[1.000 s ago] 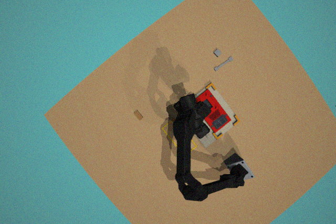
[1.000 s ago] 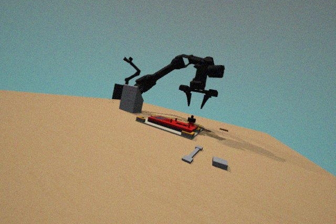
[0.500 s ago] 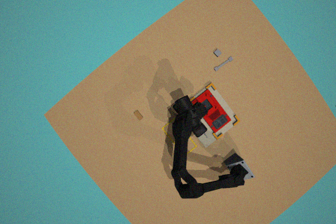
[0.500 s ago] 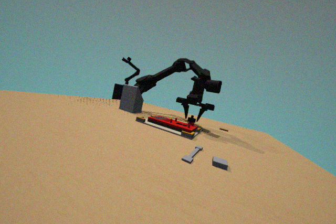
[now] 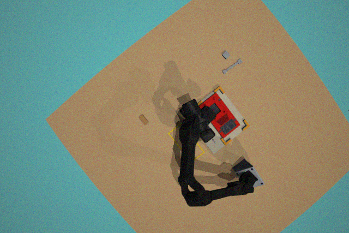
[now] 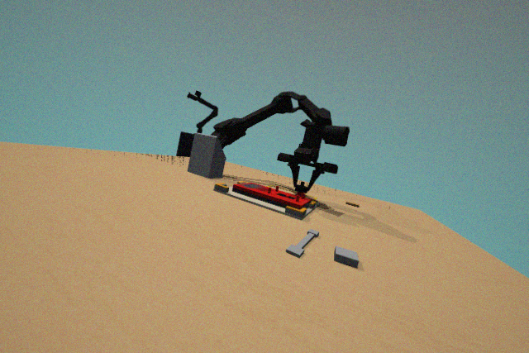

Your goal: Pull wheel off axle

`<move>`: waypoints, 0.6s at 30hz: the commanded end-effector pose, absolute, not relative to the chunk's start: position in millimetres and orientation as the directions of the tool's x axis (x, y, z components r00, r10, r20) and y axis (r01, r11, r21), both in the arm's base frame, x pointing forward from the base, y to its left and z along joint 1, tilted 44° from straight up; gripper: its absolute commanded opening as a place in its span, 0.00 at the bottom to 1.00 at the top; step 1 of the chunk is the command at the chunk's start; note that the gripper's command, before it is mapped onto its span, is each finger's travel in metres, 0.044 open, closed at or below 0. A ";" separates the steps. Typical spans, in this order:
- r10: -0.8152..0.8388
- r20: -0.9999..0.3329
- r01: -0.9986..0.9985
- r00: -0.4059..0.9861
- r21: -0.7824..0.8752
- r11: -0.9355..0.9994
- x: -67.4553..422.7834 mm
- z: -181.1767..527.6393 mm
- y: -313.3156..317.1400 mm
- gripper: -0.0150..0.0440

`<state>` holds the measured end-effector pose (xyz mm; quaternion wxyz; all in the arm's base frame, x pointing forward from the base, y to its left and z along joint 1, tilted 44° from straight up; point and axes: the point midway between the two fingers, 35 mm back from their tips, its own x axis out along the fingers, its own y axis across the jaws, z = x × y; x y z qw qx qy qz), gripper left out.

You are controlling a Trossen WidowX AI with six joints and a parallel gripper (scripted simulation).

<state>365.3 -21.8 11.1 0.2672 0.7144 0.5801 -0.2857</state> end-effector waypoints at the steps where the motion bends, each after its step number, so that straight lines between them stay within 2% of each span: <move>1: 0.676 -0.718 0.982 0.163 0.051 -0.182 364.9 11.5 -22.2 0.40; 4: 0.676 -0.718 0.982 0.163 0.051 -0.183 364.8 12.0 -22.7 0.27; 5: 0.676 -0.718 0.982 0.163 0.051 -0.183 364.8 12.3 -23.0 0.25; 18: 0.676 -0.718 0.982 0.165 0.052 -0.184 364.2 15.3 -26.0 0.25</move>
